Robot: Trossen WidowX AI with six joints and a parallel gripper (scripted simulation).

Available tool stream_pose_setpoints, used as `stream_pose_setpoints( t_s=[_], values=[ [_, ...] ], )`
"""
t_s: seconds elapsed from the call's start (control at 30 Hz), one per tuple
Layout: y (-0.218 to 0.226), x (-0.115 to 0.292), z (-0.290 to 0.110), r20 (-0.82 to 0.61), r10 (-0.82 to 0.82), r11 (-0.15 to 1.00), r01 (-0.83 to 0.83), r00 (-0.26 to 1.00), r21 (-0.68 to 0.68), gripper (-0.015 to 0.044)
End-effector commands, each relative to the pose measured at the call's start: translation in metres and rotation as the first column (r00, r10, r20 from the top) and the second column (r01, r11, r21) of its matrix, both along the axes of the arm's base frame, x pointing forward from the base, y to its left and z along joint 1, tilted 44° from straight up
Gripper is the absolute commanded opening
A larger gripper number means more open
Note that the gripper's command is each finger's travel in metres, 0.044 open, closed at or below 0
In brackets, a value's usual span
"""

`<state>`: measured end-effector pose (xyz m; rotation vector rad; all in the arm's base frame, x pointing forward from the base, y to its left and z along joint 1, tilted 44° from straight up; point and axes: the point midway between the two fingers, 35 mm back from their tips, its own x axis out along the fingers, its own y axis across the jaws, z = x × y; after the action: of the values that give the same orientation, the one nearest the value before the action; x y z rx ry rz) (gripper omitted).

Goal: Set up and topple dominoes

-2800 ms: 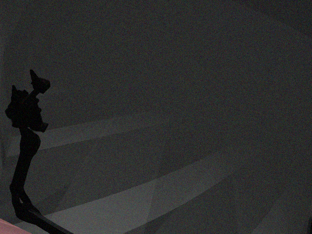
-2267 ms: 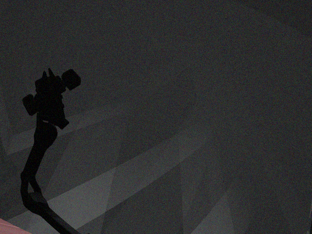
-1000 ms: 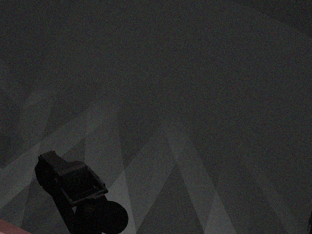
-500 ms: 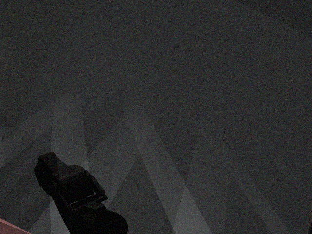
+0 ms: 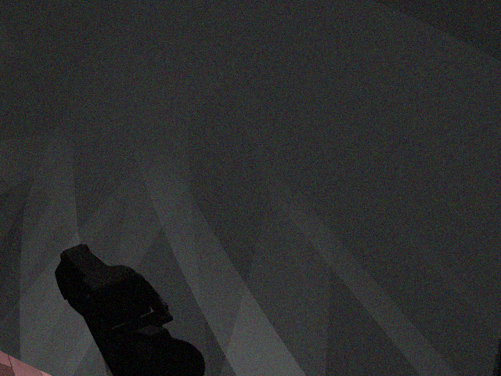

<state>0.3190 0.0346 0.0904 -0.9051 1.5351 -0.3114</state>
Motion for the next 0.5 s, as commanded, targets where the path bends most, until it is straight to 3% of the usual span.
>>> stream_pose_setpoints(
  t_s=[0.0,0.47],
  values=[
    [0.0000,-0.0007,-0.0008,-0.002,-0.005,1.000,0.005,1.000,0.003,0.0000],
    [-0.0062,0.0017,-0.0090,-0.002,-0.005,1.000,0.005,1.000,0.004,0.0000]
  ],
)
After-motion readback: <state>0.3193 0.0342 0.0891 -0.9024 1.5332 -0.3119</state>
